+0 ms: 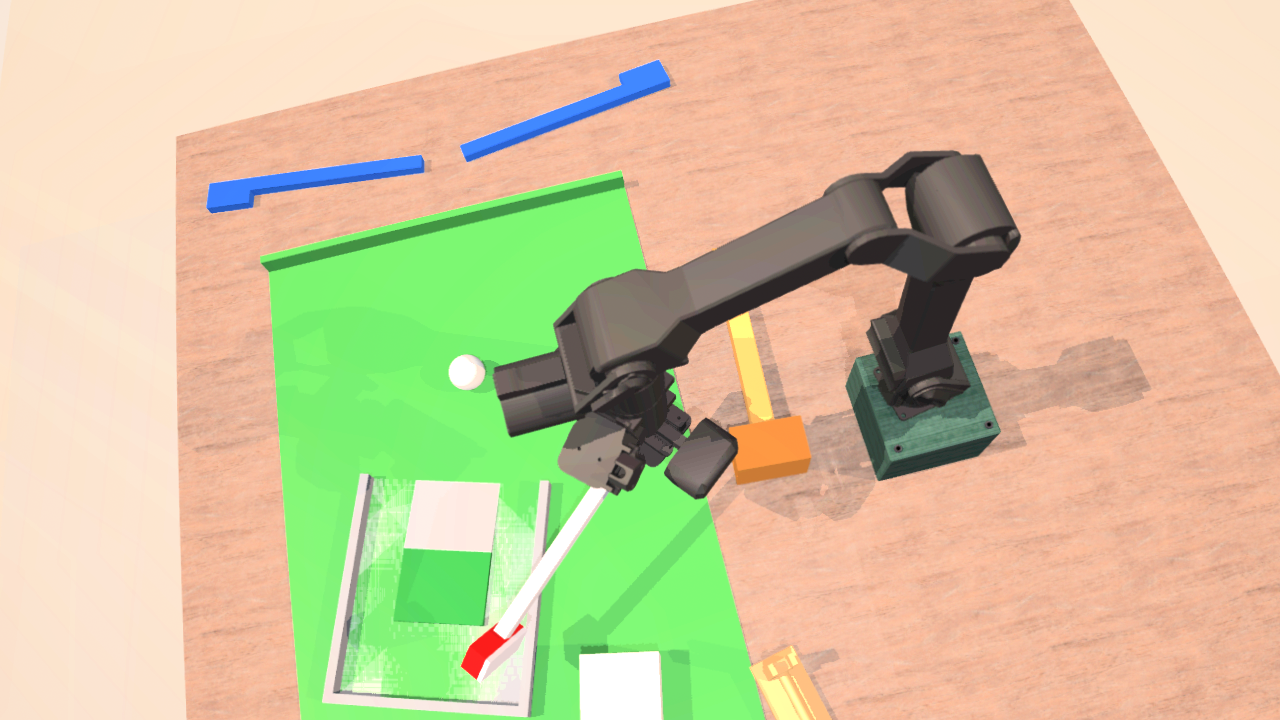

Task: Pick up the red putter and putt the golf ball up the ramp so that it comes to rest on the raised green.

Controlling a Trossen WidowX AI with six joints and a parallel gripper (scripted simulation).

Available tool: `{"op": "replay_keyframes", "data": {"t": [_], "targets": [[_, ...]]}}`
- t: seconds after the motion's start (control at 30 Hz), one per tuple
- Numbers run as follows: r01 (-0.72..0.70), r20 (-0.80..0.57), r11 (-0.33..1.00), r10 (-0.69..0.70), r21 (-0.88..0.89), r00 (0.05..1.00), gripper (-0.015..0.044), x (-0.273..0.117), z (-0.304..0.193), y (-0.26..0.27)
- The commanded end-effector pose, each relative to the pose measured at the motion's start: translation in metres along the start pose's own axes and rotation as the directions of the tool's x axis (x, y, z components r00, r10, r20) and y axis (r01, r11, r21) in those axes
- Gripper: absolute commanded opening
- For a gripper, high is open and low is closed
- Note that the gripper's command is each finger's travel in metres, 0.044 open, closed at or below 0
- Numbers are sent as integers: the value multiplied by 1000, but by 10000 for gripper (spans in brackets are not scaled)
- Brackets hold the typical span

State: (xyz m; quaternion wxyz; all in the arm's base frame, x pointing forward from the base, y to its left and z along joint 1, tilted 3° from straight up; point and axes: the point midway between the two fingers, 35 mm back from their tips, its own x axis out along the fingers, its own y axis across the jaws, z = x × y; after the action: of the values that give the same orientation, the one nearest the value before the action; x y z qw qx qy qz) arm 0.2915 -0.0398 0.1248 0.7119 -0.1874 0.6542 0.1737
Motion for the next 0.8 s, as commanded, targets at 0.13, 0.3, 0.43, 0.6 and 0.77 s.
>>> {"op": "replay_keyframes", "data": {"t": [0.13,0.3,0.43,0.6,0.77], "targets": [[2,-2,973,-2,231,1000,0,1,-28,-31],[7,-7,932,-4,361,1000,0,2,-47,-47],[11,-11,887,-6,461,1000,0,2,-63,-59],[13,-16,821,-4,571,1000,0,2,-82,-69],[16,-20,743,-3,670,1000,0,3,-101,-79]]}}
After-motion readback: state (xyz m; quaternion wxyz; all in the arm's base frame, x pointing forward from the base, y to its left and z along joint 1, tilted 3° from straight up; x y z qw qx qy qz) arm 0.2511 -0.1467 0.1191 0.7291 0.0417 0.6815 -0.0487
